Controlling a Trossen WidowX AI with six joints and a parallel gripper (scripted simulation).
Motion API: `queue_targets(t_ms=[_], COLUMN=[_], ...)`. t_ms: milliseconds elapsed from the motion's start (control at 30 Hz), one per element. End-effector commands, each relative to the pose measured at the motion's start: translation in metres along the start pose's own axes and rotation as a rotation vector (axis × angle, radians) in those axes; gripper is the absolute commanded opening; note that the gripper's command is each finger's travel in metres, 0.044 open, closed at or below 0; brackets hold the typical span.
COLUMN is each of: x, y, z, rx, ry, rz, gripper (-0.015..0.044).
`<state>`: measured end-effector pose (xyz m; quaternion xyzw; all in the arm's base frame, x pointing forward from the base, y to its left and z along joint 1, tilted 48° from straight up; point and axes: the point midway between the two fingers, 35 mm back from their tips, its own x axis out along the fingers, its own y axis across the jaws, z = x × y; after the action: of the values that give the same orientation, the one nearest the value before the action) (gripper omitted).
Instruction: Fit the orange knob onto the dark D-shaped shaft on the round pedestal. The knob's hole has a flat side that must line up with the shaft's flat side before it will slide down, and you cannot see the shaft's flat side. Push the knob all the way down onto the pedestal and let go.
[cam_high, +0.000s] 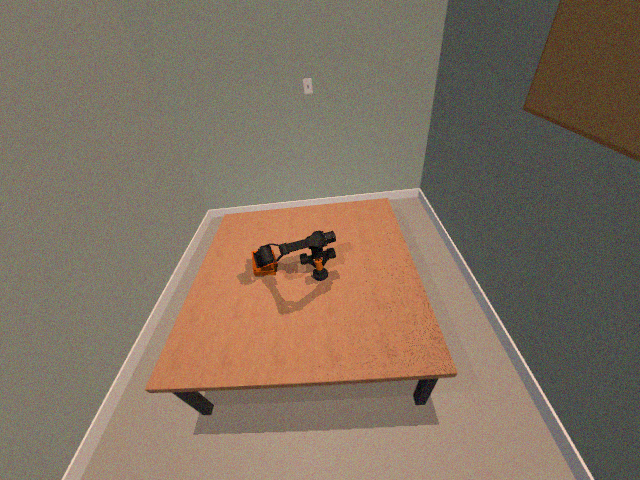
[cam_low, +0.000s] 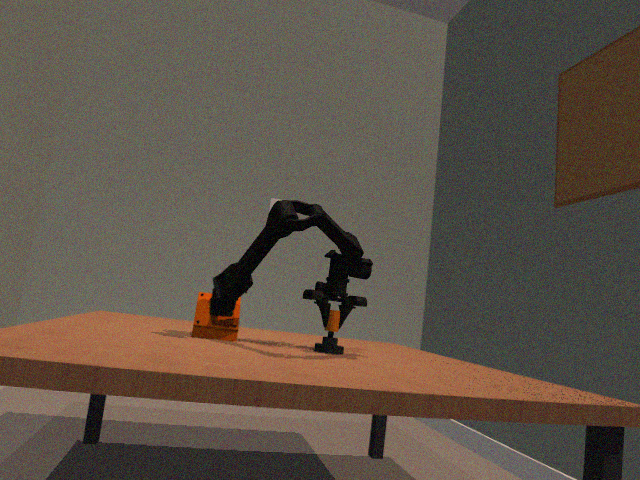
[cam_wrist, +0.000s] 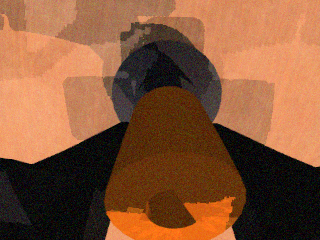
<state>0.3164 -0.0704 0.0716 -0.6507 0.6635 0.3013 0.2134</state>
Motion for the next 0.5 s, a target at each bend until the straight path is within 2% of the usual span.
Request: queue_targets(t_ms=[0,467], x=[0.0004,-0.0026], y=[-0.0002,-0.0009], z=[0.0006,0.0004], rx=[-0.008,-0.008], ry=[-0.001,-0.001], rz=[-0.005,-0.005], gripper=[0.0,0.0])
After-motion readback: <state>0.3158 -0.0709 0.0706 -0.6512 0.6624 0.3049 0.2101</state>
